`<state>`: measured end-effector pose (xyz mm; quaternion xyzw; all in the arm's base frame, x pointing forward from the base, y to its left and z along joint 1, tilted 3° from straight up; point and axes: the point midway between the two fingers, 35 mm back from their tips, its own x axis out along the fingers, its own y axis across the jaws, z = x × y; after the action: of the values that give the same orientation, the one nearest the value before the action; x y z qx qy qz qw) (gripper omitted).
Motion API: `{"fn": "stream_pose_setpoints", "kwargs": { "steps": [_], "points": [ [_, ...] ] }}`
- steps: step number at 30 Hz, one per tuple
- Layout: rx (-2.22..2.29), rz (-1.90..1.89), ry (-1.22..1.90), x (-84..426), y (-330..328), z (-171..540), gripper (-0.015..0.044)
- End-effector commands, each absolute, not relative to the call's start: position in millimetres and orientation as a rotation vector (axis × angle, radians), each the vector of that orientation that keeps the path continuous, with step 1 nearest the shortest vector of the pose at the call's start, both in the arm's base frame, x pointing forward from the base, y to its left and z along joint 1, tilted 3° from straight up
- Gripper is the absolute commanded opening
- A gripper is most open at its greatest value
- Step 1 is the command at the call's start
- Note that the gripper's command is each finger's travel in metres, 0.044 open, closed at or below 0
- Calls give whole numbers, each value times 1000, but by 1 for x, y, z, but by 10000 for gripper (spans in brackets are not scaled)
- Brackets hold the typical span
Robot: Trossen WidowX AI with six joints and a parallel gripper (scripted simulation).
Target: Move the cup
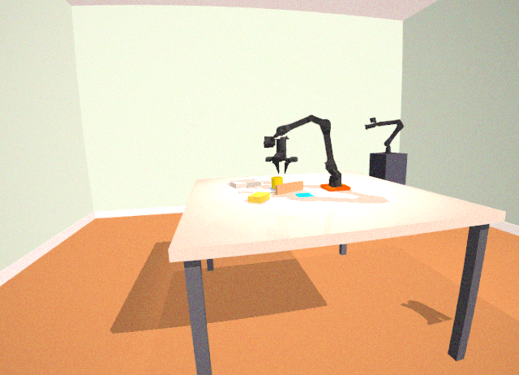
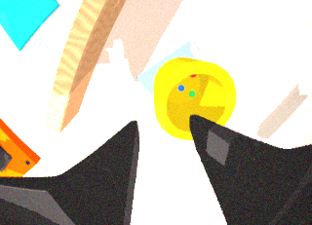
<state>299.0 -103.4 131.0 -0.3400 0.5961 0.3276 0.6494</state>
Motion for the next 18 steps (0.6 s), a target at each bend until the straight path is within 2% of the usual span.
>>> {"fn": "stream_pose_setpoints", "kwargs": {
  "steps": [1,18],
  "points": [
    [-774,754,1349,300,-103,125,166],
    [-774,754,1349,303,-103,97,166]
  ]
}}
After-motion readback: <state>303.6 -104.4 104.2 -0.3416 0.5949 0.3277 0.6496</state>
